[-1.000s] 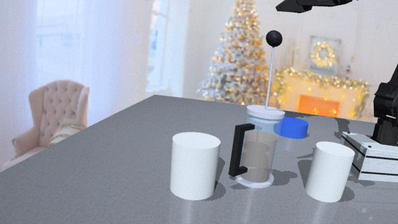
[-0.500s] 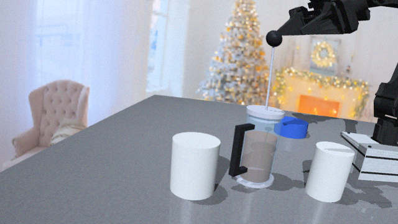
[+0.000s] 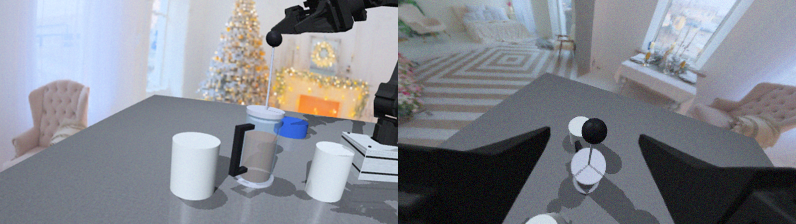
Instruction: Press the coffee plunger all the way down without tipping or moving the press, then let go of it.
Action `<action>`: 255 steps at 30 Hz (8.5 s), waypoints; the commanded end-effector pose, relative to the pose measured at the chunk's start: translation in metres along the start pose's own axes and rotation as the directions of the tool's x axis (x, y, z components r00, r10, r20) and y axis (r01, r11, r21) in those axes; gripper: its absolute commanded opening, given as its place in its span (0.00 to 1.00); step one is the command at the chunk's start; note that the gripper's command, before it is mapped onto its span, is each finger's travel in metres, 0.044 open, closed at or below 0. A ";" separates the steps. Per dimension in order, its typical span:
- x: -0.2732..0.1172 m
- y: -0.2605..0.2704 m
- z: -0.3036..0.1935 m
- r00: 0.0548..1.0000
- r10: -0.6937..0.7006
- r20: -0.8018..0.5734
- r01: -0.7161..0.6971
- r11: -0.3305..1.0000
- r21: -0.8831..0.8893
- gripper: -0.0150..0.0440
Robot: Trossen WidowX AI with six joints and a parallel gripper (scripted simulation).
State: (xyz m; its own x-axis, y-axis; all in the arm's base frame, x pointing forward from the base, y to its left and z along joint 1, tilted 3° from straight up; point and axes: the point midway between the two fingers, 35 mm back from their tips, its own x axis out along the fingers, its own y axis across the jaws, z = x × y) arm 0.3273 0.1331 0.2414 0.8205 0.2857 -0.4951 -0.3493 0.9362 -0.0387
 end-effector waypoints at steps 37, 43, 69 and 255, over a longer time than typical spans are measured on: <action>0.028 0.000 -0.003 1.000 0.002 -0.003 -0.002 1.000 -0.001 0.47; 0.032 0.000 -0.007 1.000 0.002 -0.003 -0.002 1.000 -0.001 0.47; 0.060 0.001 -0.040 1.000 0.002 -0.002 -0.002 1.000 -0.002 0.47; 0.034 -0.001 -0.026 1.000 -0.001 -0.003 0.001 1.000 0.001 1.00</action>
State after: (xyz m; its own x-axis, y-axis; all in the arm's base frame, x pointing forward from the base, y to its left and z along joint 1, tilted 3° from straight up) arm 0.3519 0.1394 0.2006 0.8276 0.2900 -0.4806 -0.3510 0.9355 -0.0400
